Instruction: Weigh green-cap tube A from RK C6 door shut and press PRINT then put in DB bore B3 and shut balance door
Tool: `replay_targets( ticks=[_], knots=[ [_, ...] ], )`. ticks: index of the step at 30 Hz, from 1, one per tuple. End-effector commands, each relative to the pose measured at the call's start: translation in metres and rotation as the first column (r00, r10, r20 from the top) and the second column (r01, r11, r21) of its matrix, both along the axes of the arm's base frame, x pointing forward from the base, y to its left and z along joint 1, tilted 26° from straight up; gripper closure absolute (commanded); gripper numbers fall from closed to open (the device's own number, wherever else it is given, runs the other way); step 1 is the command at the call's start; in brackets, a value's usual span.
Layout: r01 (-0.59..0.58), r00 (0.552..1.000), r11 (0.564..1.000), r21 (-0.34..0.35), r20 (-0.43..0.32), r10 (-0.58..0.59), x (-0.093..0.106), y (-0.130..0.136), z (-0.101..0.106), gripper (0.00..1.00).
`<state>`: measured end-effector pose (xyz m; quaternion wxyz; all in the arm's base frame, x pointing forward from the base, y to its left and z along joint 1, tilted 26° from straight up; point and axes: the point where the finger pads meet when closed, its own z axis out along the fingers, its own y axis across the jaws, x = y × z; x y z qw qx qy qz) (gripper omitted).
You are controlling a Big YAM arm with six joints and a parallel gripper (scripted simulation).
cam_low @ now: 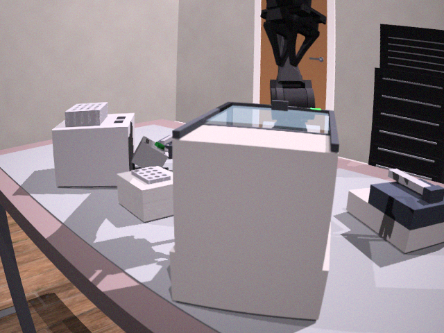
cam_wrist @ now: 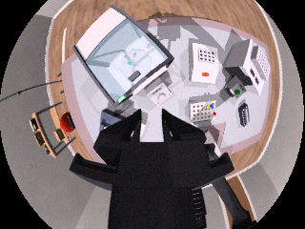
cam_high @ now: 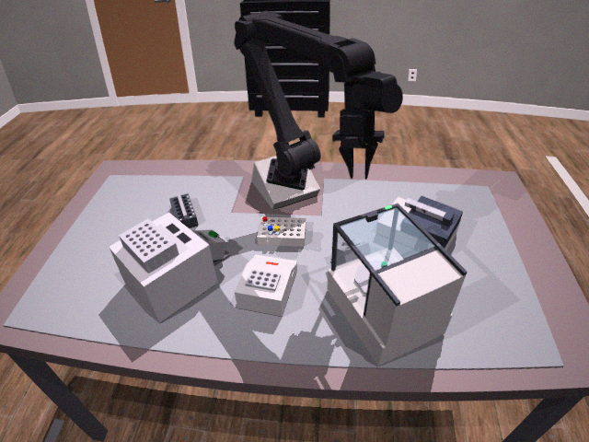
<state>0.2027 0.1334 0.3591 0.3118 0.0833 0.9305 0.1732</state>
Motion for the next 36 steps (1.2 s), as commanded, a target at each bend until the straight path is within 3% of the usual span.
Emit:
replay_targets(
  ticks=[1, 6, 11, 14, 17, 24, 26, 28, 31, 36],
  knots=[
    [0.161, 0.986, 0.98, 0.113, -0.056, -0.156, 0.015, 0.004, 0.036, 0.7],
    [0.275, 0.956, 0.949, 0.156, -0.15, -0.253, 0.016, 0.004, 0.036, 0.7],
    [0.349, 0.926, 0.92, 0.179, -0.217, -0.309, 0.03, 0.013, 0.043, 0.7],
    [0.423, 0.888, 0.885, 0.196, -0.283, -0.362, 0.031, 0.013, 0.042, 0.7],
    [0.495, 0.843, 0.844, 0.206, -0.348, -0.409, 0.045, 0.021, 0.049, 0.7],
    [0.652, 0.713, 0.729, 0.209, -0.497, -0.495, 0.059, 0.029, 0.056, 0.7],
    [0.652, 0.713, 0.729, 0.209, -0.497, -0.495, 0.059, 0.029, 0.056, 0.7],
    [0.693, 0.67, 0.692, 0.204, -0.537, -0.512, 0.059, 0.029, 0.055, 0.7],
    [0.69, 0.683, 0.685, 0.235, -0.527, -0.507, 0.051, 0.023, 0.065, 0.7],
    [0.688, 0.68, 0.691, 0.223, -0.531, -0.506, 0.057, 0.029, 0.061, 0.7]
  ],
)
